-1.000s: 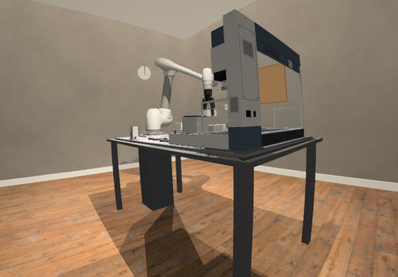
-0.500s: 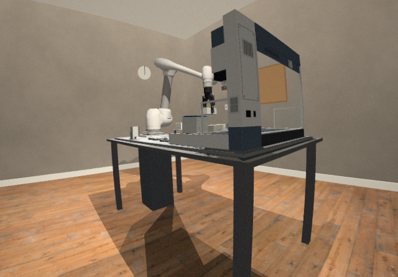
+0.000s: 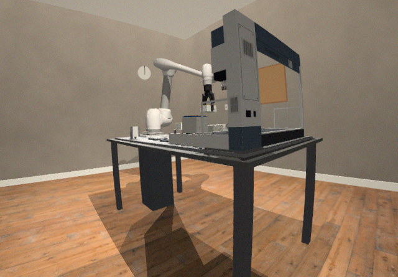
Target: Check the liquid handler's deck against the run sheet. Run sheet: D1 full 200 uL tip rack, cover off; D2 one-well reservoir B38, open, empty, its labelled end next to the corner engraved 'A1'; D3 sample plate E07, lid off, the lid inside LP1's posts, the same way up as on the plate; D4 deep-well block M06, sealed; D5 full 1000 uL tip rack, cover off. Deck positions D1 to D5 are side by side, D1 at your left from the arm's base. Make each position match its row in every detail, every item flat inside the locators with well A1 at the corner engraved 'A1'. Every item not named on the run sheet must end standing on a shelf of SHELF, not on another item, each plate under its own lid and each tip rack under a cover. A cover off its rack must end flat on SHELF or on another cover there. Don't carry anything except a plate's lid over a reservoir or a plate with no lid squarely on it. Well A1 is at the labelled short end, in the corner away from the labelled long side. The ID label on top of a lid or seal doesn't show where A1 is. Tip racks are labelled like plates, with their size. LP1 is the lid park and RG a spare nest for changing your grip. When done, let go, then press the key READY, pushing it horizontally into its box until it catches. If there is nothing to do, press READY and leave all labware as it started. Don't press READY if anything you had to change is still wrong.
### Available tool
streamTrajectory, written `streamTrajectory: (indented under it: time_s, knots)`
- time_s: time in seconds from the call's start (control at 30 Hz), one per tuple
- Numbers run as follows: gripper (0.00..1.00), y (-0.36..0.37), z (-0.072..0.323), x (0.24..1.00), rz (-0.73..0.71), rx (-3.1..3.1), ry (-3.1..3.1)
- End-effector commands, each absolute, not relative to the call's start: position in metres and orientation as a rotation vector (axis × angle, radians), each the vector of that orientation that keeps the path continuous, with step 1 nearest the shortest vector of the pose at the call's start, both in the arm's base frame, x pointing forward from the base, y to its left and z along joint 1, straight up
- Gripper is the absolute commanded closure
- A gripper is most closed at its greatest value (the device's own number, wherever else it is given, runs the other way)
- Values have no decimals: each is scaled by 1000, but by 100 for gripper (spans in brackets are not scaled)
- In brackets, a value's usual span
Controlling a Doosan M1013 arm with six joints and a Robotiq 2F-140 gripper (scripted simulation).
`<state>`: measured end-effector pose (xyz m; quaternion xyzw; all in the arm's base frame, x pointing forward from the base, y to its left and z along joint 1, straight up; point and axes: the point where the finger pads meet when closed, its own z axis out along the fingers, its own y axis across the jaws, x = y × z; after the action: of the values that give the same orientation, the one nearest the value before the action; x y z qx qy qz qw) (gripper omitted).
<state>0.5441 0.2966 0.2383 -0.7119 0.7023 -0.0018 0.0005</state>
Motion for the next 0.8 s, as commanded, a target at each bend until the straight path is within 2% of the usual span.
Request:
streamTrajectory:
  time_s: [0.0,0.77]
  knots:
    - [90,297,243,544,-5,-2235,2205]
    - [90,297,274,544,-5,-2235,2205]
